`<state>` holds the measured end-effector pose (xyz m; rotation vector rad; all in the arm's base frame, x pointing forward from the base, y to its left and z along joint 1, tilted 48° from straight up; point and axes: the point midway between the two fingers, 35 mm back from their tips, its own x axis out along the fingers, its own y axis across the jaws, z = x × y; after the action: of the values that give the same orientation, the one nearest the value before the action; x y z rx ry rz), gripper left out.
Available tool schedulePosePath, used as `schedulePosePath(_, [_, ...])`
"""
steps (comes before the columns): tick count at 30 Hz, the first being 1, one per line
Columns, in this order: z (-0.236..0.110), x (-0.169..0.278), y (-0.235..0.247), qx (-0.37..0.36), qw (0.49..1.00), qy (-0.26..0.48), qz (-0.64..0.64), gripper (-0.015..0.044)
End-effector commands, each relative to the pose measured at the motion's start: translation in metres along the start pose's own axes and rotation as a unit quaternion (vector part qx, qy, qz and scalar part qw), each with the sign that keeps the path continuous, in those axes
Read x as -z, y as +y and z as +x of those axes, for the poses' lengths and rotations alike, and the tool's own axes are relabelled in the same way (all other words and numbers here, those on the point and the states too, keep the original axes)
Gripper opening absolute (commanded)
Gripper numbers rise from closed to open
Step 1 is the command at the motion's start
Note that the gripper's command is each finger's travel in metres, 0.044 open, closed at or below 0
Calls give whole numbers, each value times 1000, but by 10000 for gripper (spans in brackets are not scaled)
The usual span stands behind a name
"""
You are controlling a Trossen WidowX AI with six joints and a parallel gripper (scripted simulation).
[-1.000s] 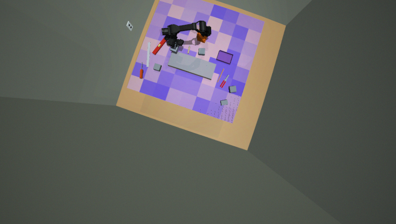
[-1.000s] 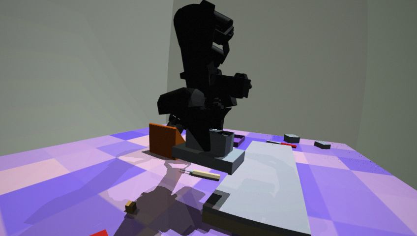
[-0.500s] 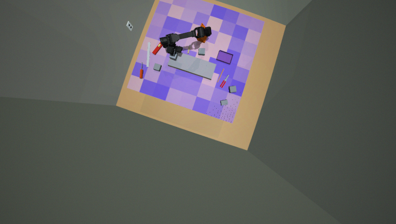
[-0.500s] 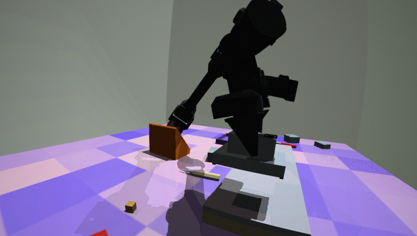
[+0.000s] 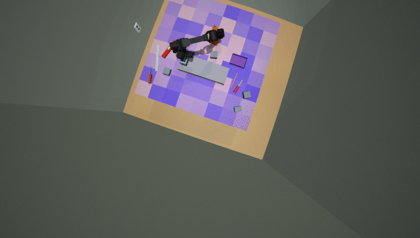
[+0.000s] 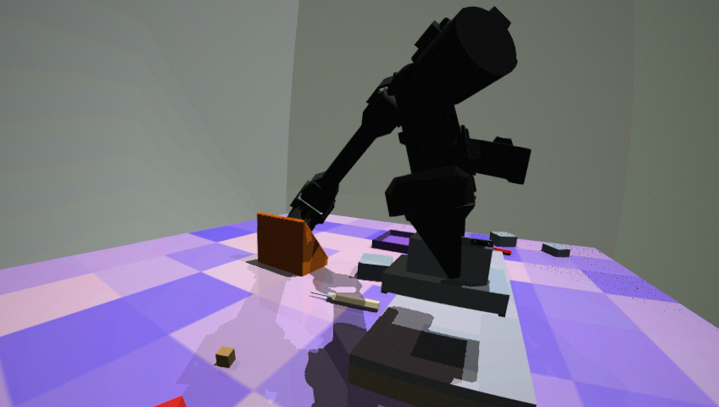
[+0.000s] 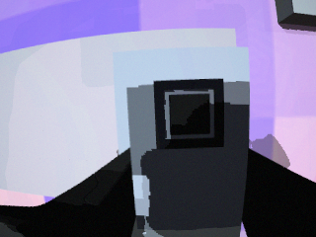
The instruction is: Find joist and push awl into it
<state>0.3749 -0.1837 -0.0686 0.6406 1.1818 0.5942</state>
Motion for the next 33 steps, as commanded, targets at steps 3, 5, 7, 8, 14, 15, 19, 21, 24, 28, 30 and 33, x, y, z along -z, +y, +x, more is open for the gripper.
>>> schedulePosePath(3, [8,1,0,-2,1000,-2,2,0])
schedulePosePath(5, [11,2,0,-2,1000,-3,2,0])
schedulePosePath(7, [14,3,0,-2,1000,-3,2,0])
schedulePosePath(8, [15,3,0,-2,1000,-3,2,0])
schedulePosePath(14, [23,5,0,-2,1000,-3,2,0])
schedulePosePath(15, [25,5,0,-2,1000,-3,2,0])
schedulePosePath(19, [30,7,0,-2,1000,-3,2,0])
schedulePosePath(21, [33,8,0,-2,1000,-3,2,0])
schedulePosePath(24, [37,9,0,-2,1000,-3,2,0])
schedulePosePath(28, [42,11,0,-2,1000,-3,2,0])
schedulePosePath(30, [44,11,0,-3,1000,-3,2,0])
schedulePosePath(33, [46,12,0,-3,1000,-3,2,0])
